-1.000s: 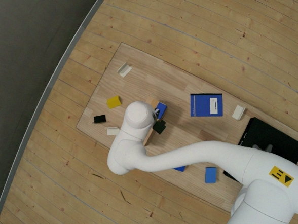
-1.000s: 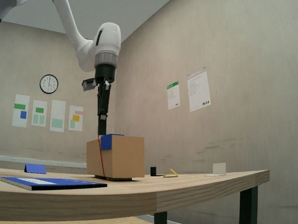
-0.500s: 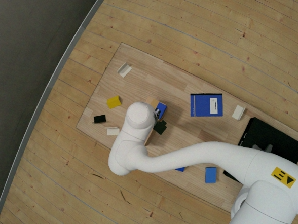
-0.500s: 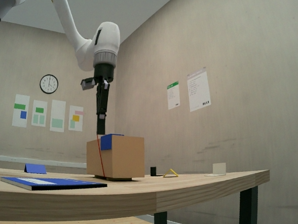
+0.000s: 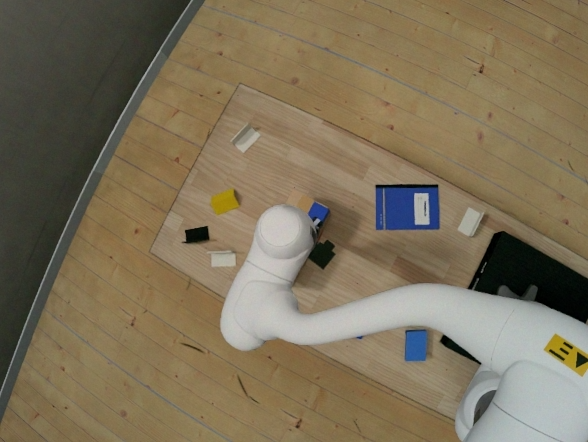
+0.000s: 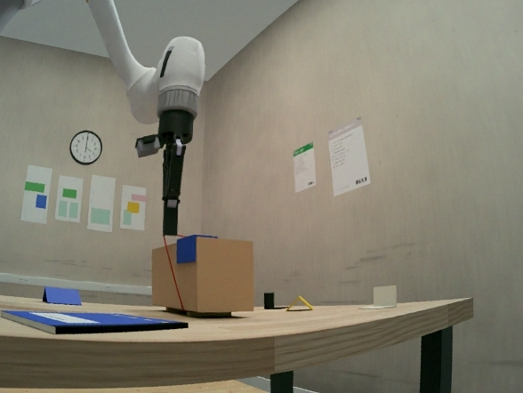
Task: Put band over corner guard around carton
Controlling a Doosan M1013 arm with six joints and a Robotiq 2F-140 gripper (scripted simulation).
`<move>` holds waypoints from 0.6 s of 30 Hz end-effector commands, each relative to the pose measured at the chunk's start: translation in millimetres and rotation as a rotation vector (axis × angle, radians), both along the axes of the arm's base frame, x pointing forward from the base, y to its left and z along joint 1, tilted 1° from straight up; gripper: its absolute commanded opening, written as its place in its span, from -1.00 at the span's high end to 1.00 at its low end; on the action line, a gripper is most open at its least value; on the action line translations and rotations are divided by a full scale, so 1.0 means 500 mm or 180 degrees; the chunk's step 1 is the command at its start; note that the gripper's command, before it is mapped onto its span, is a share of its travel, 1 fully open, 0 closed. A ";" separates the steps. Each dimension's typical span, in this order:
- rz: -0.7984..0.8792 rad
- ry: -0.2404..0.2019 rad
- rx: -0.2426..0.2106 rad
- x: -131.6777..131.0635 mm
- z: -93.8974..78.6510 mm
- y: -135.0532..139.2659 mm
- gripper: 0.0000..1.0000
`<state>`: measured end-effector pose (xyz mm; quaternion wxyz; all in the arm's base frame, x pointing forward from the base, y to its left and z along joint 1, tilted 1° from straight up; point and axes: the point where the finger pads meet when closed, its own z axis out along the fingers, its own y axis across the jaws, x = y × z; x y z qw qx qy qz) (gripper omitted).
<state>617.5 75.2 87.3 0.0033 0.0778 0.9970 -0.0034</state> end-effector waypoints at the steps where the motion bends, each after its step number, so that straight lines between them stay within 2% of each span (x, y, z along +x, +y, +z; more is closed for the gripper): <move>1: -0.0008 -0.0009 -0.0003 -0.013 0.002 0.001 0.80; 18: -0.0008 -0.0004 -0.0003 -0.022 0.002 0.001 0.80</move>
